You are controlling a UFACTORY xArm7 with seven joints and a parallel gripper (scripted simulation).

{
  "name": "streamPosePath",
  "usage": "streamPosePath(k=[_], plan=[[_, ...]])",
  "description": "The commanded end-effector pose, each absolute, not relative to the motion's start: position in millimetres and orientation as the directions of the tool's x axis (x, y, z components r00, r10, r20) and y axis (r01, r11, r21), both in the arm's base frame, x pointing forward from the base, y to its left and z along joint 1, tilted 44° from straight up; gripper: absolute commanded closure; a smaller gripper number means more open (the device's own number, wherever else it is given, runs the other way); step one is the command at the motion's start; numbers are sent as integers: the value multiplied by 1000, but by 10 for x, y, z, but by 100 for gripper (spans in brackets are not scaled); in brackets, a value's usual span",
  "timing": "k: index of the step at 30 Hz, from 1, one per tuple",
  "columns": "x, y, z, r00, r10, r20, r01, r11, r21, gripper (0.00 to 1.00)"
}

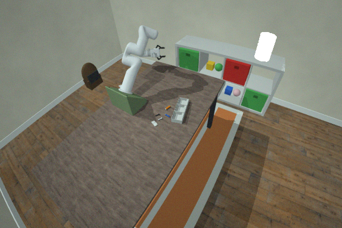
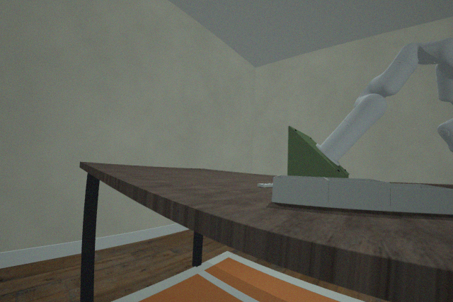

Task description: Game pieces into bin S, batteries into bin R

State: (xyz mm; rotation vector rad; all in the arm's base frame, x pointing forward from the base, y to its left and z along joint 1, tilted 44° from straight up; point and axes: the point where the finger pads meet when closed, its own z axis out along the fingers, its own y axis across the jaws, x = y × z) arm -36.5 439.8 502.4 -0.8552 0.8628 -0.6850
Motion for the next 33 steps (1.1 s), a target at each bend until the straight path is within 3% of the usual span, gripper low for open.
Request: streamPosePath(k=[1,17,18,24,33], plan=[[-371,4393,5038,486,-795,-364,169,494,-853,0],[-371,4393,5038,486,-795,-364,169,494,-853,0],[-372,4335,5098,486,-795,-364,169,494,-853,93],[-377,4028,5416,486,-795,-364,169,494,-853,93],[81,4099,5118,372,-847,-379,146,457,-878,93]])
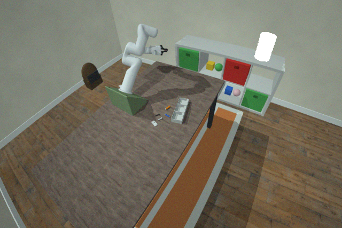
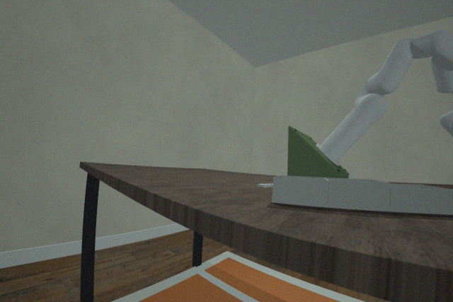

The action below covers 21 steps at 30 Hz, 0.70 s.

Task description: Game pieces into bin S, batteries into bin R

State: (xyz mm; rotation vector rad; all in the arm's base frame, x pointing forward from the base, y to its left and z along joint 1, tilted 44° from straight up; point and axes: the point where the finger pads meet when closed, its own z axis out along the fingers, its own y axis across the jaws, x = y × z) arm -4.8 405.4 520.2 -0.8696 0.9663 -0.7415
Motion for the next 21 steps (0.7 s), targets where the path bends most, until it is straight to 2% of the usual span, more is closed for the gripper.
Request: streamPosePath(k=[1,4,9,12,18,21], plan=[[81,4099,5118,372,-847,-379,146,457,-878,93],[290,4088,4981,247,-889,-385,119,422,-899,93],[531,4076,4823,247,-889,-385,119,422,-899,93],[734,4032,4683,113,-914,-389,89,400,-912,93],[956,3985,4528,113,-914,-389,89,400,-912,93],[1148,3912,4385,-27,-920,-392,59,390,-919,93]])
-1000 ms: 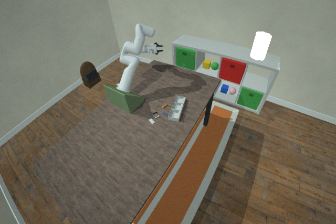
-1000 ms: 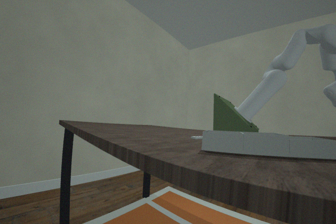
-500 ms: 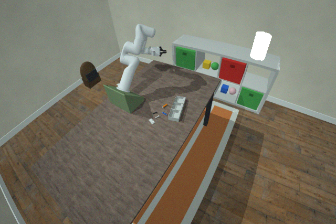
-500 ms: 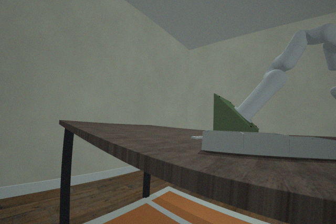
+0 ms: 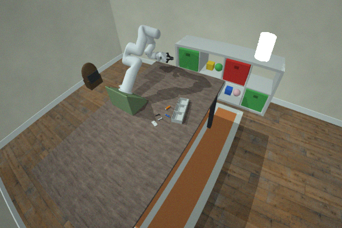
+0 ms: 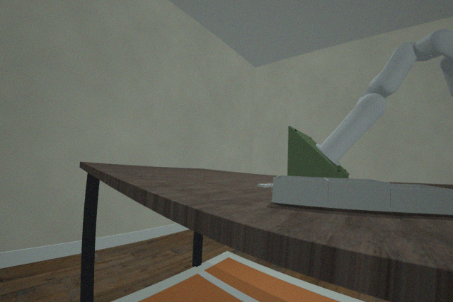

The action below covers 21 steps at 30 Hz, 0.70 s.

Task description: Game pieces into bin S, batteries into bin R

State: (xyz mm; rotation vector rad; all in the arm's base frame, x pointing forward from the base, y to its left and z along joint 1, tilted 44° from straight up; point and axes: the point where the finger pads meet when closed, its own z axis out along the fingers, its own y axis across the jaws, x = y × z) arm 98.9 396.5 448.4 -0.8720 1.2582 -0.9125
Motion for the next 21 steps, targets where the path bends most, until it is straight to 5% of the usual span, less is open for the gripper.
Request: streamPosePath(k=[1,21], plan=[[1212,3887,4337,-27,-920,-392,59,390,-919,93],[1989,3402,3670,-316,-865,-391,12,408,-913,93]])
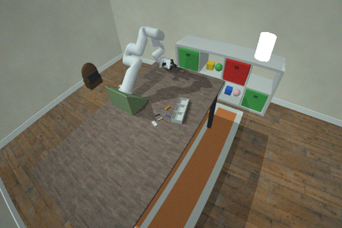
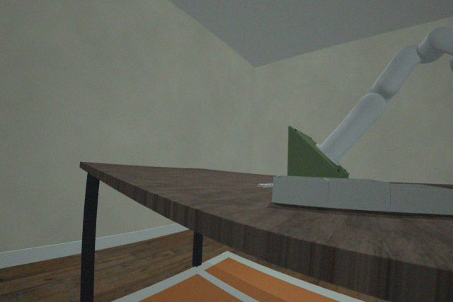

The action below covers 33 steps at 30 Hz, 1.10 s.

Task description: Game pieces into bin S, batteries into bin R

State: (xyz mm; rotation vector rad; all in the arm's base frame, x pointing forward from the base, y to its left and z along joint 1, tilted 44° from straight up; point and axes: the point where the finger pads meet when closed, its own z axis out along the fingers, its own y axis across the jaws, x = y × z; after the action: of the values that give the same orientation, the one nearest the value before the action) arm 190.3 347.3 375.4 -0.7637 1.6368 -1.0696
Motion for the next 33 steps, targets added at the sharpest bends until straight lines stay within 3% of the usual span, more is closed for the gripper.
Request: streamPosePath(k=[1,16,33], plan=[[2035,3353,3620,-362,-847,-390,8,416,-909,93],[2425,2861,3142,-587,-716,-377,4,464,-886,93],[2704,2048,2457,-884,-328,-333,101,562,-821,93]])
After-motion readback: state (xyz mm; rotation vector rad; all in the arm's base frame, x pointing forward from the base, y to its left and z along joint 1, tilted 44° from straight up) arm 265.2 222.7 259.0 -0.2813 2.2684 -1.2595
